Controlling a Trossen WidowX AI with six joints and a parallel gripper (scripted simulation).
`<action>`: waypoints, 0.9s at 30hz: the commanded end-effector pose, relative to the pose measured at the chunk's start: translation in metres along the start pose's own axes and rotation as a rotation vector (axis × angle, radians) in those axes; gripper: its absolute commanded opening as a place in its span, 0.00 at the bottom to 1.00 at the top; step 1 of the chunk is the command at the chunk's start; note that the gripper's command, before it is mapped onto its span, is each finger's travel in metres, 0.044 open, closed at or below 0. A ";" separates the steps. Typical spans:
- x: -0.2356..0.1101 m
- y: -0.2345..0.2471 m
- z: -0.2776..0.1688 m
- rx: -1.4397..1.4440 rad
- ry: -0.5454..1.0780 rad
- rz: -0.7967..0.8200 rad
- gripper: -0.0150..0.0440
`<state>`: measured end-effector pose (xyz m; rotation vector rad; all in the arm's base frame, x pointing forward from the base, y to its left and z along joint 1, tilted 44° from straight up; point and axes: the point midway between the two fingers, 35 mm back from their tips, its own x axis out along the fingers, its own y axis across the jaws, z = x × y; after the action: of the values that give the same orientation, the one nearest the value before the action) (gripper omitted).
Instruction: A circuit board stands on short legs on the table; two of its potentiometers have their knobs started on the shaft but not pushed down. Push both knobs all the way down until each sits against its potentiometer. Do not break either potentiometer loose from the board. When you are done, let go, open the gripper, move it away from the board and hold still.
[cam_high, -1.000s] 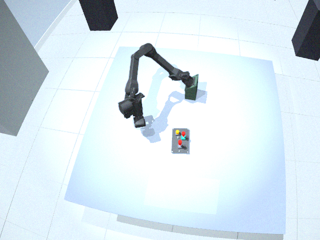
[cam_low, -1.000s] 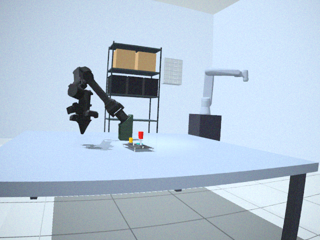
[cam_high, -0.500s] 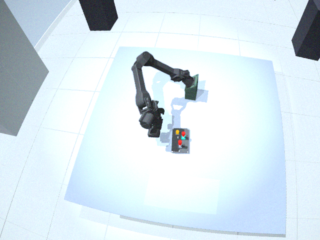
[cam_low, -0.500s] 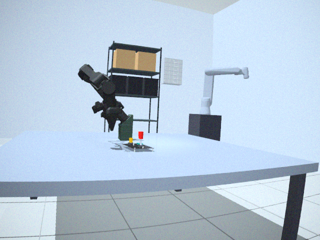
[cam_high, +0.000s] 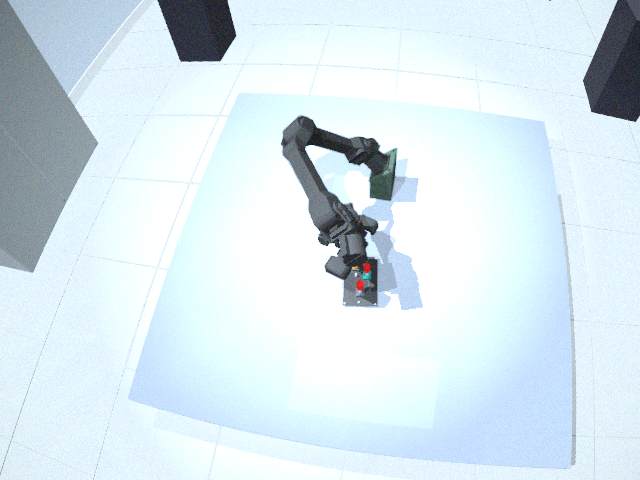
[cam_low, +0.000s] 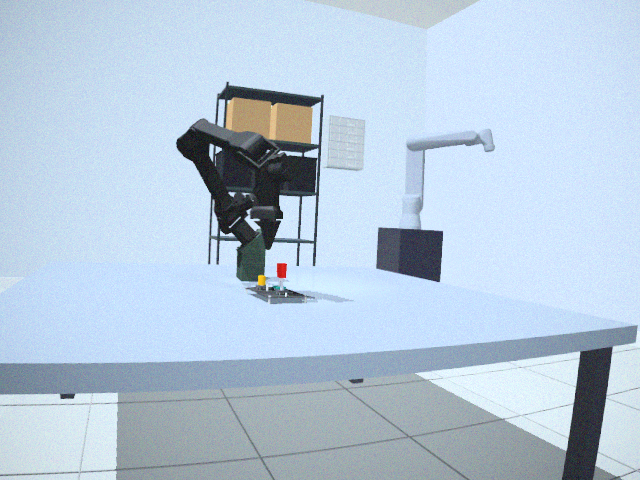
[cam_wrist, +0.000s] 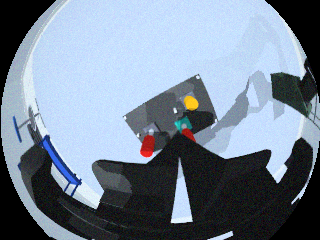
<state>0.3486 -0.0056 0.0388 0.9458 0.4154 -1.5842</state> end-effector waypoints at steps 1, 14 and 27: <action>-0.010 -0.019 -0.032 0.156 -0.059 0.006 0.25; 0.010 -0.019 -0.031 0.162 -0.062 0.006 0.25; 0.020 -0.019 -0.031 0.162 -0.062 0.006 0.25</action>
<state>0.3432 0.0140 0.0046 1.0262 0.2442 -1.6504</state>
